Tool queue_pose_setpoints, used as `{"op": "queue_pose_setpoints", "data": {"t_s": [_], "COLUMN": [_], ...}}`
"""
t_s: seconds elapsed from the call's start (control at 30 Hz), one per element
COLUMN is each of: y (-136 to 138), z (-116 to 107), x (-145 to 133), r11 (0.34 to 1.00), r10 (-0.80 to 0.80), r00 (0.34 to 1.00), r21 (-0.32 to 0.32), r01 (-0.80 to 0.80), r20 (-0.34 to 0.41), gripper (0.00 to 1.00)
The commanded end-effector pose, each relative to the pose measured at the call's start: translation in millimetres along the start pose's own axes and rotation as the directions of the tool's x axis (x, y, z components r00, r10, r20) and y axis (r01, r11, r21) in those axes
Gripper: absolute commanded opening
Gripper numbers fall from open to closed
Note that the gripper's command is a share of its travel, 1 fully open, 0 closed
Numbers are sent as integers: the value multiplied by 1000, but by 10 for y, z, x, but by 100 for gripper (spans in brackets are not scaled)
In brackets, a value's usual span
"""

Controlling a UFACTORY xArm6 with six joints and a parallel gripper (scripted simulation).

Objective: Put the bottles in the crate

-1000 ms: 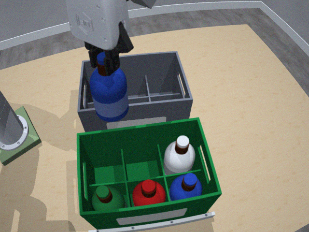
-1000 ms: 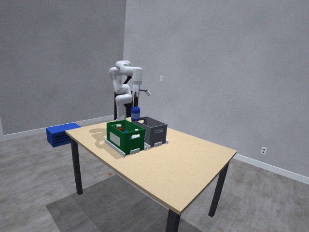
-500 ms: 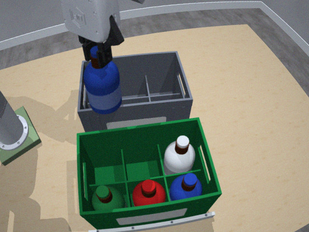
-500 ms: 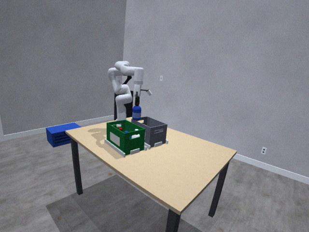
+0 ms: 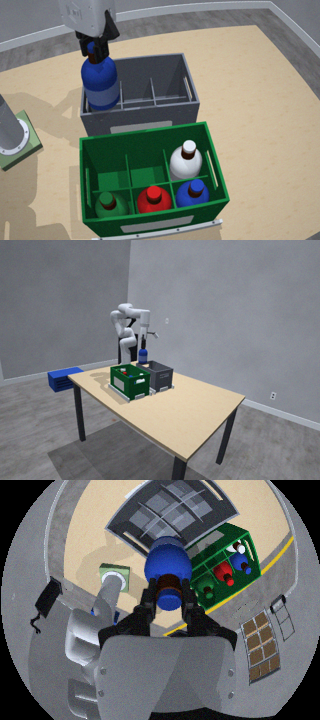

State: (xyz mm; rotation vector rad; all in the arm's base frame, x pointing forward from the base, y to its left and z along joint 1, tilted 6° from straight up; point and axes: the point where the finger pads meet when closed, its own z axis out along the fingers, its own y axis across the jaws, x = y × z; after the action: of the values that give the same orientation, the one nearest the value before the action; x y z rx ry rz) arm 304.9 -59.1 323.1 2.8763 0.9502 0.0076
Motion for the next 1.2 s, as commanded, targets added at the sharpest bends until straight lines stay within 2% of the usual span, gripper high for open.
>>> {"op": "queue_pose_setpoints", "data": {"t_s": [0.0, 0.3, 1.17], "y": [-69, -259, -220], "z": [-16, -16, -16], "x": [27, 85, 81], "r11": [1000, 1000, 1000], "r10": [0, 0, 0], "r00": [1000, 1000, 1000], "r21": [-3, -3, -3], "r01": [0, 0, 0], "r20": [-3, -3, -3], "gripper": [0, 0, 0]}}
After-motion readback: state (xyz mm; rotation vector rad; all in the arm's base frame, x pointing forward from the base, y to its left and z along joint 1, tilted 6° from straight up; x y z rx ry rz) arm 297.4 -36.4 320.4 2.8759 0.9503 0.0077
